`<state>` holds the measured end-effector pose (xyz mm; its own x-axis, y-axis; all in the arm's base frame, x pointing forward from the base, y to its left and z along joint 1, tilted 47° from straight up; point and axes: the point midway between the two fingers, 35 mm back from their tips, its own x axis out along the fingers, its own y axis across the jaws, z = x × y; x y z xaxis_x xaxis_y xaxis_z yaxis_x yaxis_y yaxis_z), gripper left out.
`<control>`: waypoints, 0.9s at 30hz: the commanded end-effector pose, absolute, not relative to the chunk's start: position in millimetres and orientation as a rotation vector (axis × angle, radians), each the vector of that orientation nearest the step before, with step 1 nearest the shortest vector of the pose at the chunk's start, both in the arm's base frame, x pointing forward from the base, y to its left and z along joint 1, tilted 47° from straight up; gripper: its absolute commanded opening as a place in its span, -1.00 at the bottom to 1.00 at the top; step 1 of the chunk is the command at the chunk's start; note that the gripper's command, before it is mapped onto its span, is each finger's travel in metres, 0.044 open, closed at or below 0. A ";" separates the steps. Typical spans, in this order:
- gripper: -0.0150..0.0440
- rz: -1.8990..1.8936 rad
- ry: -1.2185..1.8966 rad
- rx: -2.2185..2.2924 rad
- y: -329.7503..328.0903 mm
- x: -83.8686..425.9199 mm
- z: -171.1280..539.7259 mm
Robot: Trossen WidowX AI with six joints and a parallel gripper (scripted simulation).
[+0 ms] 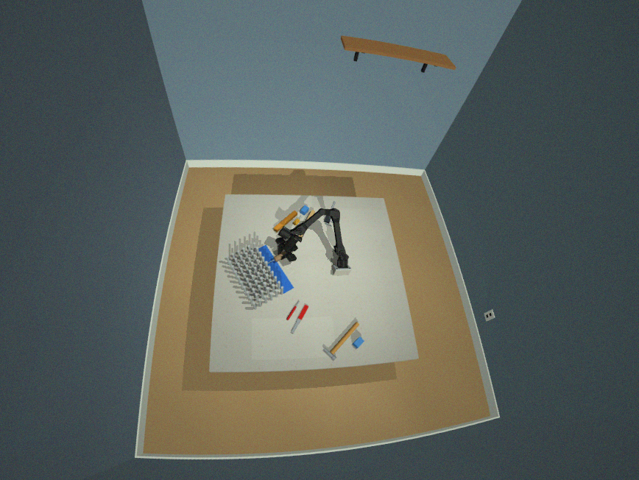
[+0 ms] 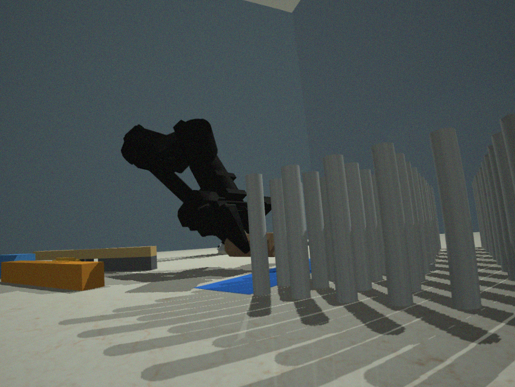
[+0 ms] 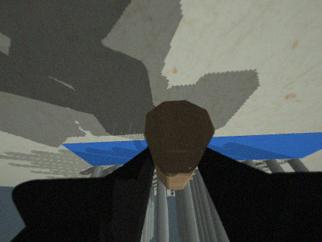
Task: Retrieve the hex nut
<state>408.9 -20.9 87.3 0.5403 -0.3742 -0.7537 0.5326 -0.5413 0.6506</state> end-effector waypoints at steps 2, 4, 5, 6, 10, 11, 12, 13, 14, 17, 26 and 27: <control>-0.49 -1.152 0.126 1.812 -17.3 414.0 89.2; -0.49 -1.152 0.126 1.812 -16.8 415.2 88.8; -0.49 -1.152 0.126 1.812 -16.5 415.7 88.6; -0.49 -1.152 0.126 1.812 -16.2 416.3 88.4; -0.49 -1.152 0.126 1.813 -15.1 418.6 87.6; -0.49 -1.152 0.126 1.813 -14.9 419.1 87.4; -0.49 -1.151 0.126 1.813 -14.6 419.7 87.2; -0.49 -1.151 0.126 1.813 -14.3 420.3 87.0; -0.49 -1.151 0.126 1.813 -14.1 420.8 86.8; -0.49 -1.151 0.126 1.813 -13.2 422.5 86.1; -0.49 -1.151 0.126 1.813 -10.8 427.6 84.2; -0.49 -1.151 0.126 1.813 -10.5 428.2 83.9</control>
<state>424.1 -13.7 81.6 0.5412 -0.3741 -0.7531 0.5321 -0.5412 0.6512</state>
